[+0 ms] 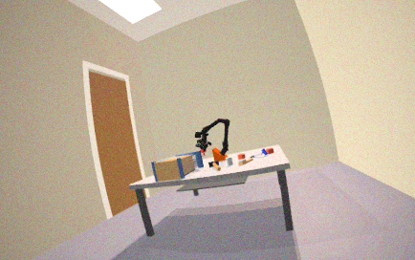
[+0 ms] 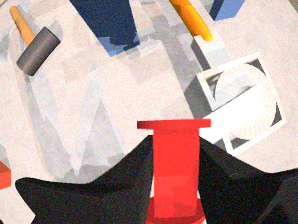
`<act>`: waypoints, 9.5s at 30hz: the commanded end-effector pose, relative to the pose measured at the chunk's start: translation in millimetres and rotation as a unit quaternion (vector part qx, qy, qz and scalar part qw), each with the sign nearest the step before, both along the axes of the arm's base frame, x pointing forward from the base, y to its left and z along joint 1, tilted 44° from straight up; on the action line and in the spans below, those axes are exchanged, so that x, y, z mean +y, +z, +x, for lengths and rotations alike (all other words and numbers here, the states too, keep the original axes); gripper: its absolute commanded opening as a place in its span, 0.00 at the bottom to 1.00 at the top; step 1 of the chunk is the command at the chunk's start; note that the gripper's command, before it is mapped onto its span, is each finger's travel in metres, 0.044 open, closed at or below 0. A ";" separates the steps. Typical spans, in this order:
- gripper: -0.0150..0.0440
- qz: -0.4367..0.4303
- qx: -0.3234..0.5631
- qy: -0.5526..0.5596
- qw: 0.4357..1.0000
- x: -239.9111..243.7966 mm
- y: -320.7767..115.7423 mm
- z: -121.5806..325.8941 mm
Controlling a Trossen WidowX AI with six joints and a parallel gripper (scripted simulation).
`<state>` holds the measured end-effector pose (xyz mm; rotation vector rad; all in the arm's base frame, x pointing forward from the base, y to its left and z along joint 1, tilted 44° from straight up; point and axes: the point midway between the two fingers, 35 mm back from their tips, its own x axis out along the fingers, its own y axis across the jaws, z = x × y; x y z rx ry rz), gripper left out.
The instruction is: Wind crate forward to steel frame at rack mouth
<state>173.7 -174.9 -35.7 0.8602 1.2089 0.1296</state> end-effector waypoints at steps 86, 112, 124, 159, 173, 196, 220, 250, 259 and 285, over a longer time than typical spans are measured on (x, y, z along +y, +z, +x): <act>0.25 -0.005 0.018 0.001 1.000 -75.0 -68.2 -87.3; 0.25 -0.007 0.017 0.001 1.000 -114.5 -104.0 -70.5; 0.25 -0.008 0.017 0.001 1.000 -125.0 -113.7 -58.7; 0.25 -0.009 0.015 0.001 1.000 -143.9 -132.1 -12.4; 0.25 -0.009 0.014 0.001 1.000 -145.9 -134.6 9.3; 0.25 -0.008 0.013 0.001 1.000 -141.6 -132.1 45.2; 0.25 -0.007 0.012 0.001 1.000 -127.7 -121.1 78.1; 0.25 -0.006 0.011 0.001 1.000 -100.0 -97.7 106.8; 0.25 -0.005 0.011 0.001 1.000 -90.5 -89.4 111.7; 0.25 -0.004 0.011 0.001 1.000 -61.0 -63.3 115.7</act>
